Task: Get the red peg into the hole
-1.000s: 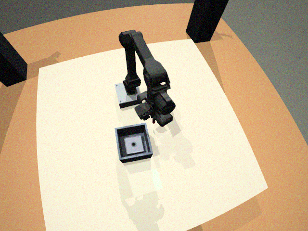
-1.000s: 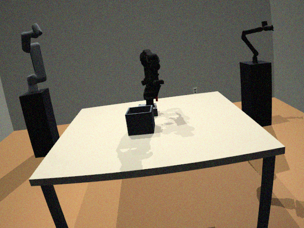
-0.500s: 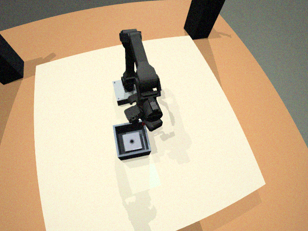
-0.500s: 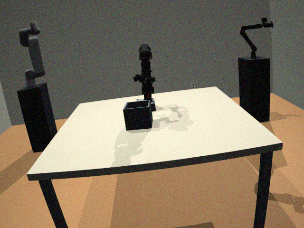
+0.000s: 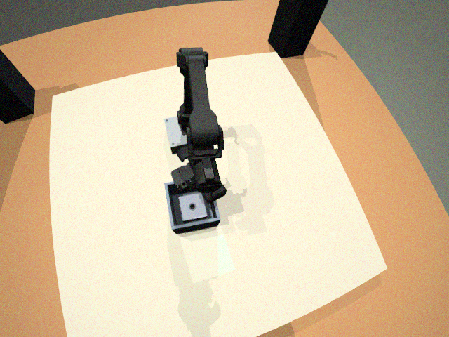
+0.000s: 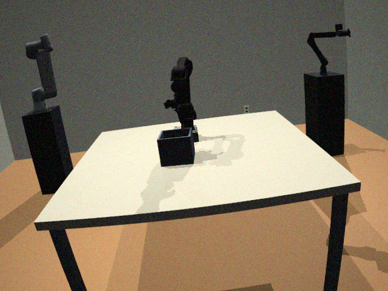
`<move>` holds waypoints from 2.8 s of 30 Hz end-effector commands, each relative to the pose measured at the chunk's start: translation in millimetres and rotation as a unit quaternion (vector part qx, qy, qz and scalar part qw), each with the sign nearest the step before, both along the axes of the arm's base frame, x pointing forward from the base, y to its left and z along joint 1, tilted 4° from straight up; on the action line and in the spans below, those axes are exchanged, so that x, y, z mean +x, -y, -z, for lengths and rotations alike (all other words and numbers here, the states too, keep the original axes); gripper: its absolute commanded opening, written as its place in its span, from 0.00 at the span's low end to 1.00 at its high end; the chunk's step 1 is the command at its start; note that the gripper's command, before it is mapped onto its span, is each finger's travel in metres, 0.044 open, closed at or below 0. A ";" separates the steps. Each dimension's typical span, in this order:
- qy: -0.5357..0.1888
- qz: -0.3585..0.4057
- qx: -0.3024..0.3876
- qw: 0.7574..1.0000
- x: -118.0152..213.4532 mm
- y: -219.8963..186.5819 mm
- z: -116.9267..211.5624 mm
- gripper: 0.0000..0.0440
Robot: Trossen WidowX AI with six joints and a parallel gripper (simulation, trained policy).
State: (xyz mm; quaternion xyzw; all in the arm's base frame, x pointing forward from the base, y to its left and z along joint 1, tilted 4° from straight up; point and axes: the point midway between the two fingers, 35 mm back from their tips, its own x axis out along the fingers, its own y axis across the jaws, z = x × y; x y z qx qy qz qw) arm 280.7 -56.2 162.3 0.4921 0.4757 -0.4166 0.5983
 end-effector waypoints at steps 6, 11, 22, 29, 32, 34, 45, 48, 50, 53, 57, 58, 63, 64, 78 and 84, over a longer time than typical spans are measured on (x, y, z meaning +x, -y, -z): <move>-0.011 0.001 0.002 1.000 9.3 18.4 18.3 0.00; -0.015 -0.002 0.004 1.000 14.8 25.5 30.6 0.00; -0.016 -0.010 0.013 1.000 29.1 34.3 57.1 0.00; -0.021 -0.025 0.017 0.999 36.0 36.8 75.8 0.00; -0.023 -0.033 0.018 0.999 39.2 37.1 84.2 0.00; -0.025 -0.037 0.017 0.999 40.6 37.6 89.6 0.00; -0.047 -0.057 0.017 0.997 44.6 38.8 103.0 0.27; -0.048 -0.057 0.029 0.997 44.8 36.5 99.9 0.31; -0.044 -0.055 0.037 0.997 45.8 38.3 96.3 0.34; -0.039 -0.051 0.050 0.997 47.1 41.1 89.0 0.38; -0.027 -0.048 0.069 0.996 50.5 43.1 76.7 0.43; -0.024 -0.048 0.073 0.996 51.5 43.6 73.4 0.43; -0.001 -0.048 0.094 0.994 57.5 46.8 56.2 0.46; 0.004 -0.048 0.097 0.994 58.7 47.5 52.7 0.47; 0.073 -0.062 0.134 0.986 73.7 57.7 6.8 0.54; 0.107 -0.076 0.139 0.982 80.6 64.5 -15.9 0.57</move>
